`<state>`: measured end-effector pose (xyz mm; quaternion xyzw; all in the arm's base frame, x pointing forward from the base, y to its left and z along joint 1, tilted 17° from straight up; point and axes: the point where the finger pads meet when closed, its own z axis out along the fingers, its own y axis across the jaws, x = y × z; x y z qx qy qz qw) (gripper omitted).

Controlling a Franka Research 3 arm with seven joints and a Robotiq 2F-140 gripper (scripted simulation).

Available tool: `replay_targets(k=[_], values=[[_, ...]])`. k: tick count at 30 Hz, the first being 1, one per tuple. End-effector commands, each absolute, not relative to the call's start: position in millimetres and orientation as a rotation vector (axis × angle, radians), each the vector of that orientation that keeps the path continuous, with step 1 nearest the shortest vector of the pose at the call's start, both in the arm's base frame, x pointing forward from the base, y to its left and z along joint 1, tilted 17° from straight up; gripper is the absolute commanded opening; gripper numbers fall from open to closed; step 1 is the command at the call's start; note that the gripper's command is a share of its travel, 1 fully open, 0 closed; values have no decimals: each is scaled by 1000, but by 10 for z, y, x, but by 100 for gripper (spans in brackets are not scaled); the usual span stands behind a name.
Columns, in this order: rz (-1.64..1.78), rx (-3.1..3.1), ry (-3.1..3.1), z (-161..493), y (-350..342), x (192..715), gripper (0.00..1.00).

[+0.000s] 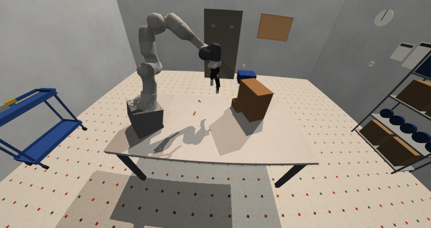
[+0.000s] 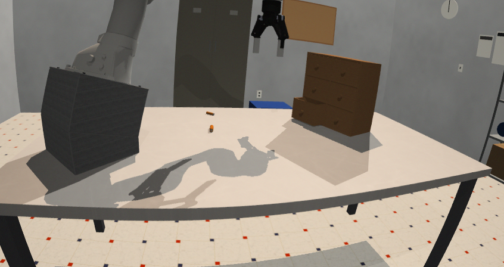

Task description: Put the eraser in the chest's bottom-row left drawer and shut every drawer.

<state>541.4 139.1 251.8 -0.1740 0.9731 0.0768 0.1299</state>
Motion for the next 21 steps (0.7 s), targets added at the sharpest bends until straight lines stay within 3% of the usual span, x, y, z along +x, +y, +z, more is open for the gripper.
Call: replay_targets(k=[1, 21], values=[[229, -487, 2834, 2517, 1394, 5400, 100], [234, -479, 2810, 2495, 1412, 5437, 100]])
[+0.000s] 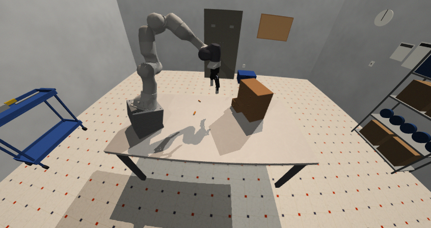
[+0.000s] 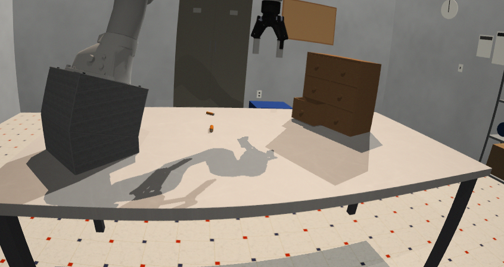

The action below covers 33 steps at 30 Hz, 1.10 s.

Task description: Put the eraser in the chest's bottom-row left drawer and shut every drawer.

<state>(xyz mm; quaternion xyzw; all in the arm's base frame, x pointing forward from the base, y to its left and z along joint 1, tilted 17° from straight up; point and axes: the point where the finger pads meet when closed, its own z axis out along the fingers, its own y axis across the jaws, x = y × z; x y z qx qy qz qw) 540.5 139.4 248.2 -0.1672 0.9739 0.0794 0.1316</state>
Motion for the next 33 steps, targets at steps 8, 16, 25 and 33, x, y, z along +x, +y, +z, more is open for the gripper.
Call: replay_targets(k=[8, 16, 25, 33], values=[[246, -456, 2735, 2429, 1460, 5551, 100], [271, -412, 2578, 2295, 1566, 5788, 100], [286, -378, 2458, 2191, 1643, 5970, 100], [297, -354, 2371, 2120, 1691, 6106, 100]])
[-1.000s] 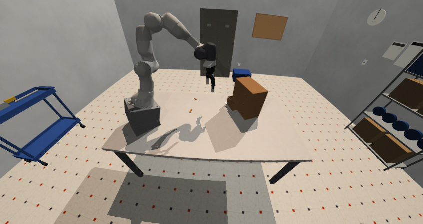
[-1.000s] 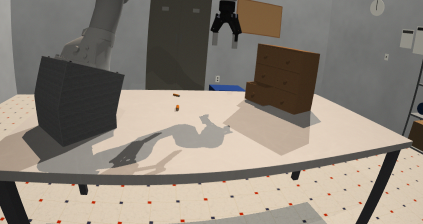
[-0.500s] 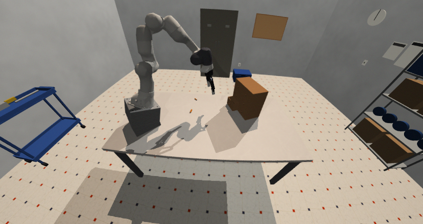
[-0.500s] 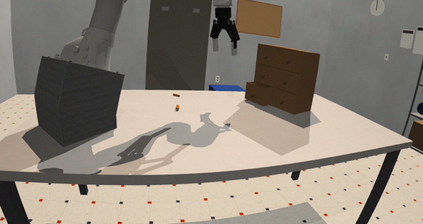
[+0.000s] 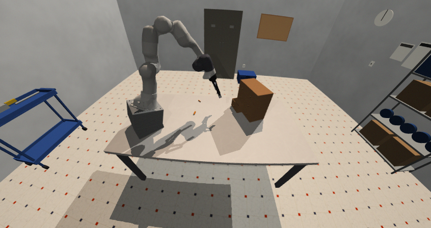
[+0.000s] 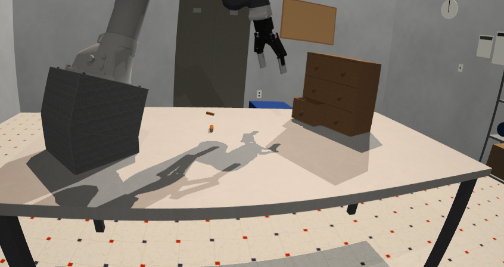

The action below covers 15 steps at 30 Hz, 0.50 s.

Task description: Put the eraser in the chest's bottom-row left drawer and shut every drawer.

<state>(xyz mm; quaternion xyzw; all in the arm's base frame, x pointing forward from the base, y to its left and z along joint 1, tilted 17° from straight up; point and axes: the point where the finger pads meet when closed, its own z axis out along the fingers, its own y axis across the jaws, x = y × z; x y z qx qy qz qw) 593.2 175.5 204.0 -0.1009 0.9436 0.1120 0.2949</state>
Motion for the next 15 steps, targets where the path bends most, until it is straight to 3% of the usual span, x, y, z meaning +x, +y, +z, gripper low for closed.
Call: replay_targets(k=[1, 15], values=[[297, -354, 2371, 2120, 1691, 6106, 100], [310, -322, 2254, 2004, 1775, 6274, 100]])
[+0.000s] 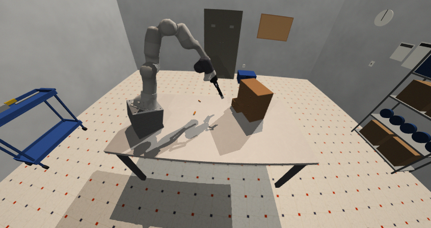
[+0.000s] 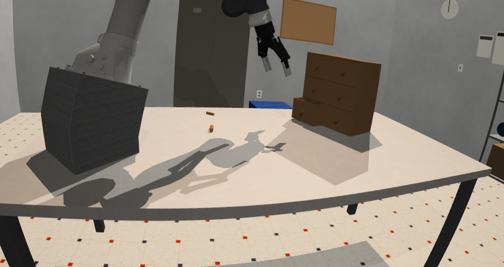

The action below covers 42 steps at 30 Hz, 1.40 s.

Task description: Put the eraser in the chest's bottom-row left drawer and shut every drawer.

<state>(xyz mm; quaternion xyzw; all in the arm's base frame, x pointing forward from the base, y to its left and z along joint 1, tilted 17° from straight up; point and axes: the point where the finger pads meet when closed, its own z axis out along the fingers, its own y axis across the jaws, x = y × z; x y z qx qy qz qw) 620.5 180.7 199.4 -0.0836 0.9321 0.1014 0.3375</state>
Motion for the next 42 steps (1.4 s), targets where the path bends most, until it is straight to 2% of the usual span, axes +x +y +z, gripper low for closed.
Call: replay_targets(k=[1, 29, 30, 42], values=[[312, -320, 2244, 1993, 1783, 6287, 100], [311, -269, 2110, 1854, 1892, 6550, 100], [311, -269, 2109, 1854, 1892, 6550, 10], [313, -272, 2103, 1854, 1892, 6550, 10]])
